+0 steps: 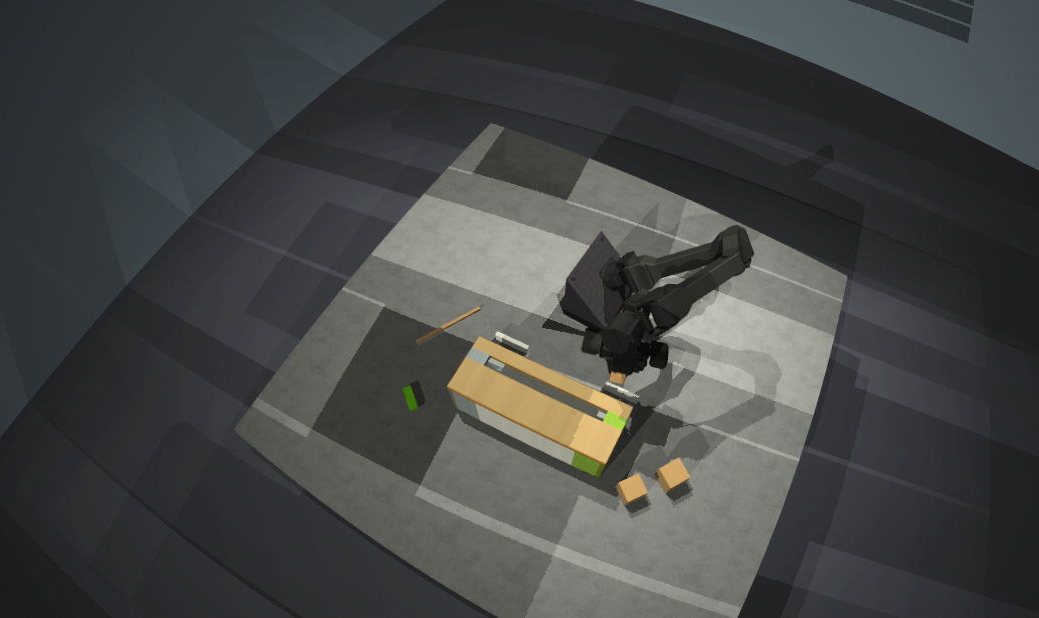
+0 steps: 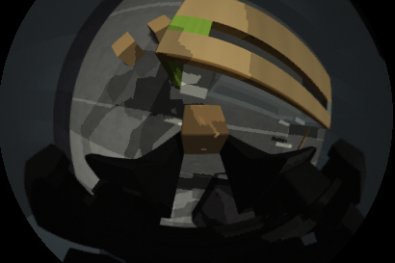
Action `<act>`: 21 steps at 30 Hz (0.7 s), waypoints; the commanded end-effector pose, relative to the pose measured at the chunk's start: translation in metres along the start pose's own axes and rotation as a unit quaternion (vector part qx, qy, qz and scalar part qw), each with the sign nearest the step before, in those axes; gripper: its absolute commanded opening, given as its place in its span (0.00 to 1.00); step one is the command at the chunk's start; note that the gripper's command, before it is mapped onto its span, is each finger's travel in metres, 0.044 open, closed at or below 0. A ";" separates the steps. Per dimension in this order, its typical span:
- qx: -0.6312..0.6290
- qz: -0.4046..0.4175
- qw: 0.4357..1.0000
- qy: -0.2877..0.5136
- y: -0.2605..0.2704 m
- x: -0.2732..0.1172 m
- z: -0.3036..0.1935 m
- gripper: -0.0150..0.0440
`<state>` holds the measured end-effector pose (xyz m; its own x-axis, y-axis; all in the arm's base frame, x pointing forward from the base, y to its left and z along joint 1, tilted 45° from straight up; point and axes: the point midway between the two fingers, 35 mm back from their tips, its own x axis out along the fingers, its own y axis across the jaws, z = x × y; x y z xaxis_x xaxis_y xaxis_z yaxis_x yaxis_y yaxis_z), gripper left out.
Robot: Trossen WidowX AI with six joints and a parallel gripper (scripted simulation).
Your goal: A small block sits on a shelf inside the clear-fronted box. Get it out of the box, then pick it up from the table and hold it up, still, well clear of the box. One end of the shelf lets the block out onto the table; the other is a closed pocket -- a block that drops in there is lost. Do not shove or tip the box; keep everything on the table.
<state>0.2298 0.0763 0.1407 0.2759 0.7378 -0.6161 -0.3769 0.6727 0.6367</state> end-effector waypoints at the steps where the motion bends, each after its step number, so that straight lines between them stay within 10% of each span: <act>1: 0.096 0.007 0.995 -0.004 0.000 -0.005 0.002 0.25; 21: 0.503 0.033 0.864 -0.001 -0.001 -0.022 -0.001 0.25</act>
<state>0.2224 0.0621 0.1490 0.2777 0.7693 -0.5754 0.4499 0.4250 0.7854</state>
